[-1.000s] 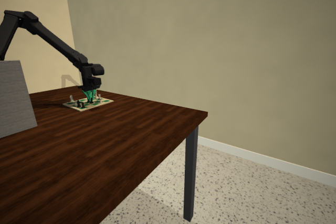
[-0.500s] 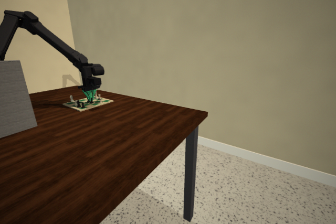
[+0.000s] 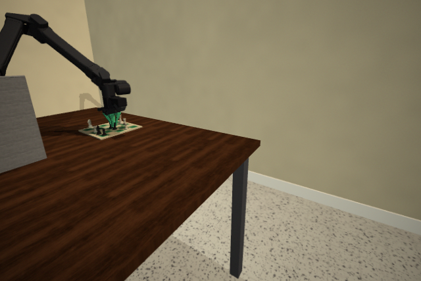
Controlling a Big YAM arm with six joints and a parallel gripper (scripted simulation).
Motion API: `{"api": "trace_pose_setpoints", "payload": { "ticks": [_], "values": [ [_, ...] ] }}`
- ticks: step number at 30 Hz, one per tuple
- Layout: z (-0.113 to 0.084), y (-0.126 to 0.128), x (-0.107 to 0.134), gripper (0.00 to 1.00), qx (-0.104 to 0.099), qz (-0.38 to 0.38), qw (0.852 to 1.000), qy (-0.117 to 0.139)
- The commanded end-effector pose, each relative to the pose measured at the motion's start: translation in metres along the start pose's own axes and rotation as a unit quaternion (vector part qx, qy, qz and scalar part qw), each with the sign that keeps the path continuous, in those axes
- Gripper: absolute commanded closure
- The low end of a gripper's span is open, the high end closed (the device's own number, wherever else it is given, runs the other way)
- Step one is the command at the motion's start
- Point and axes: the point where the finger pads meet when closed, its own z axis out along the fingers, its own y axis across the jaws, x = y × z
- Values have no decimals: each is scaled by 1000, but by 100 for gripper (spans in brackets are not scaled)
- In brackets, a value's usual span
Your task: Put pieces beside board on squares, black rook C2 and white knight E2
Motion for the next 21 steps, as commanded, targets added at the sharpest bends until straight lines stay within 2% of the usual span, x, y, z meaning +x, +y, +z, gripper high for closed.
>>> {"api": "trace_pose_setpoints", "payload": {
  "ticks": [1,7,8,10,11,13,14,16,17,19,20,21],
  "values": [
    [4,4,0,100,0,-1,1000,1],
    [4,4,0,100,0,-1,1000,1],
    [4,4,0,92,0,-1,1000,1],
    [4,4,0,92,0,-1,1000,1],
    [4,4,0,85,0,-1,1000,1],
    [4,4,0,85,0,-1,1000,1],
    [4,4,0,78,0,-1,1000,1],
    [4,4,0,78,0,-1,1000,1],
    [4,4,0,71,0,-1,1000,1],
    [4,4,0,71,0,-1,1000,1],
    [4,4,0,63,0,-1,1000,1],
    [4,4,0,63,0,-1,1000,1]
  ]
}}
